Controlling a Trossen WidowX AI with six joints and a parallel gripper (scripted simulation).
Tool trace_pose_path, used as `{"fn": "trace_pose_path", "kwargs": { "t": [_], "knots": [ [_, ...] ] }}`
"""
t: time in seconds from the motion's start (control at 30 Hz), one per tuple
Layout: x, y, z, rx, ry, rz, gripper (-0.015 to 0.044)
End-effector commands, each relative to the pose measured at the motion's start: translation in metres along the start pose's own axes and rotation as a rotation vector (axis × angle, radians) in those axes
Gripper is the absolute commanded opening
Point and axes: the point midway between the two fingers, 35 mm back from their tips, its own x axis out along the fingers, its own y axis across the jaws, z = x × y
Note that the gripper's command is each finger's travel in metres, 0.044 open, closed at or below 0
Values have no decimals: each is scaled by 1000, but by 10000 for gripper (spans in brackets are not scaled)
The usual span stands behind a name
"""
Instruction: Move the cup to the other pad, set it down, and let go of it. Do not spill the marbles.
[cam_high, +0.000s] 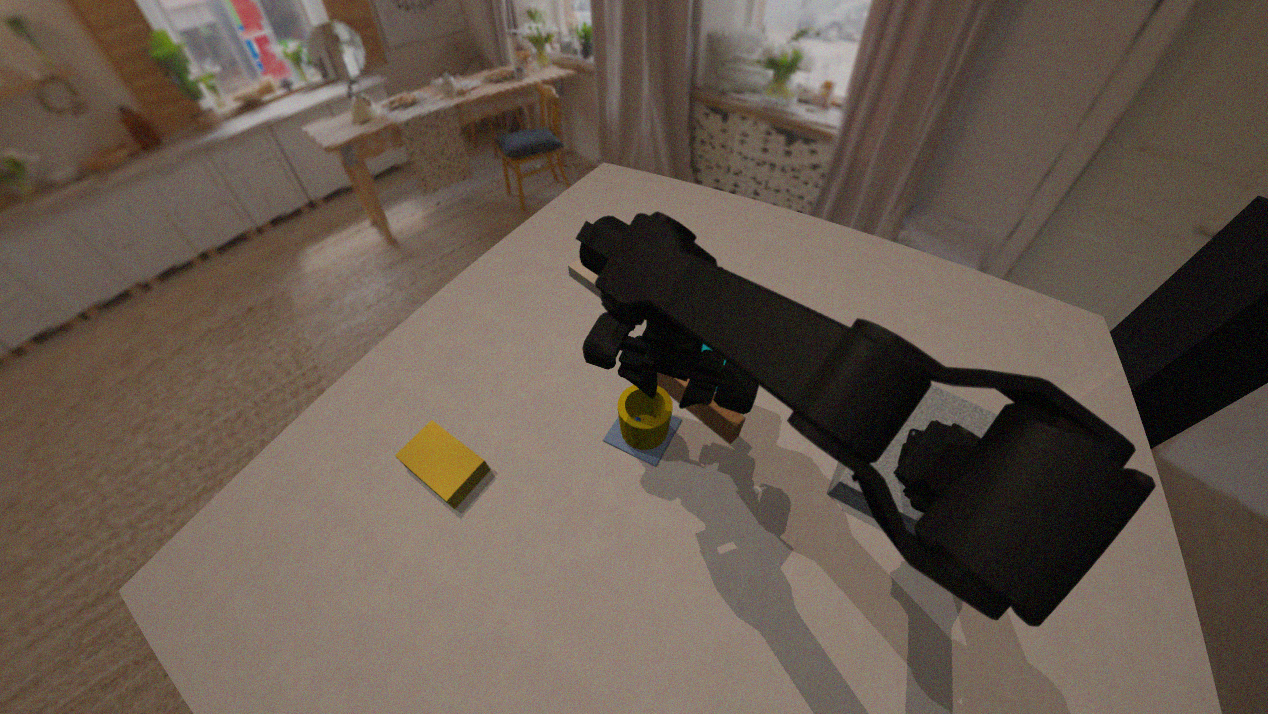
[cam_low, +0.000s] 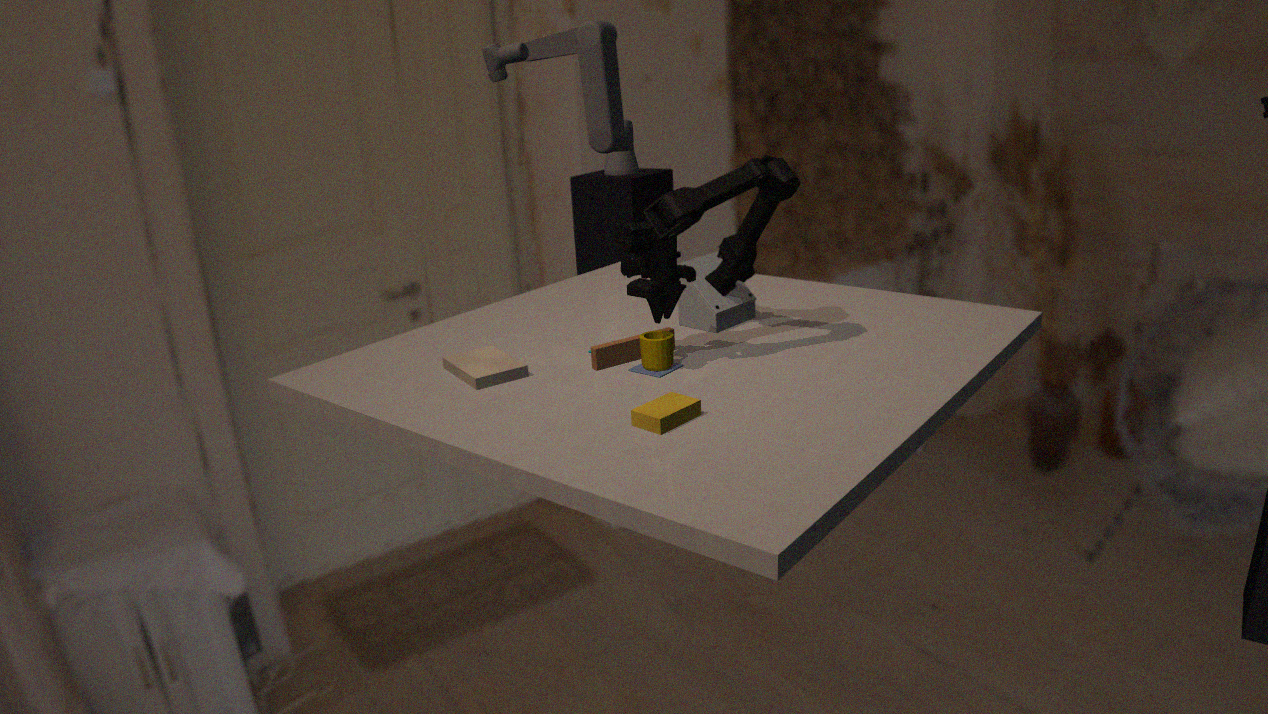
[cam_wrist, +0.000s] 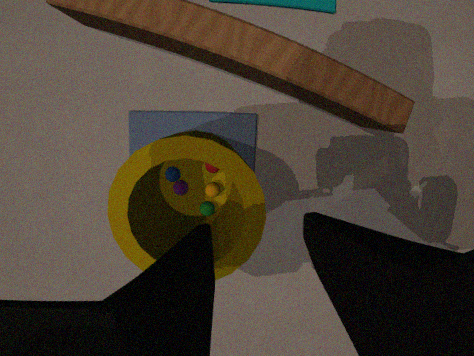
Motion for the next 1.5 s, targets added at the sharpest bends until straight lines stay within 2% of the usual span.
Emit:
{"fn": "trace_pose_path", "kwargs": {
  "t": [0.0, 0.33, 1.47],
  "knots": [
    [-1, -1, -1, 113, 52, -26, 167],
    [3, -1, -2, 113, 52, -26, 167],
    [58, -2, -6, 113, 55, -25, 167]
  ]
}}
